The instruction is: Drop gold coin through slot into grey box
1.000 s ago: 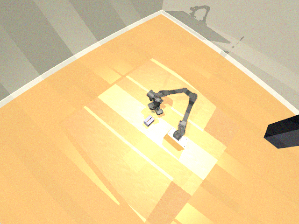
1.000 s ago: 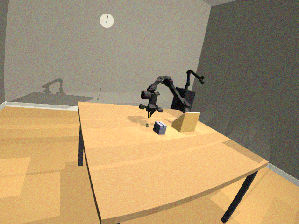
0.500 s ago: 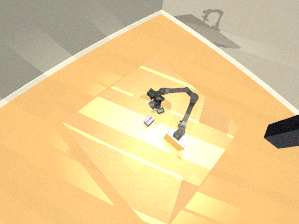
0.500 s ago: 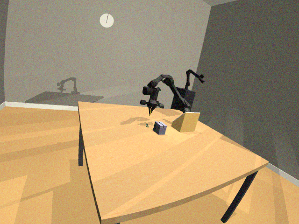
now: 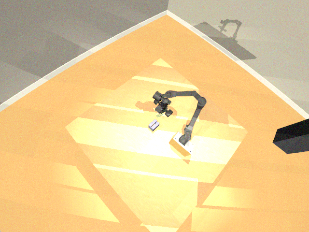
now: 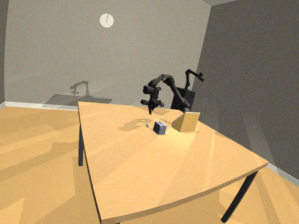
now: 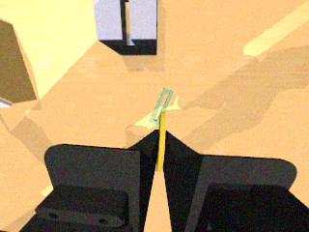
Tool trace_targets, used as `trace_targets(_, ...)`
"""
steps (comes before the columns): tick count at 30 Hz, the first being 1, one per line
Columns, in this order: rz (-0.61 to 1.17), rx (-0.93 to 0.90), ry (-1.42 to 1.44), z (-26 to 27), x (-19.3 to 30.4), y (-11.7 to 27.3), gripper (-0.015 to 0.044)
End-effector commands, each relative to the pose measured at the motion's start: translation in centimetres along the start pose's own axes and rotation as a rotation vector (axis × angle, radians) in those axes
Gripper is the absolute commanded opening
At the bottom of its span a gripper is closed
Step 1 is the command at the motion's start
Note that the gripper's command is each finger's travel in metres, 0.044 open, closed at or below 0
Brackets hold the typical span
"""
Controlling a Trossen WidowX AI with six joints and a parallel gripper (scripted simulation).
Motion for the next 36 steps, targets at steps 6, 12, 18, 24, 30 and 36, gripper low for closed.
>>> trace_targets(6,0.0,-0.007,0.055,0.4,-0.1,-0.1,0.0)
trace_targets(12,-0.004,-0.006,0.055,0.2,-1.4,-0.1,0.0)
trace_targets(18,-0.008,-0.004,0.056,0.0,-2.9,-0.1,0.0)
trace_targets(24,-0.011,-0.003,0.056,-0.2,-4.5,0.0,0.0)
trace_targets(30,-0.013,-0.003,0.056,-0.2,-6.0,0.0,0.0)
trace_targets(36,-0.014,-0.003,0.057,-0.2,-7.6,0.0,0.0)
Point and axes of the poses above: the point midway between the two fingers, 35 mm back from their tips, its own y axis back along the fingers, its own z axis across the jaws, x = y × z, the point moved 7 cm from there along y, back along the fingers, and after that the axes turned 15 degrees about y, right-handed, at the moved point
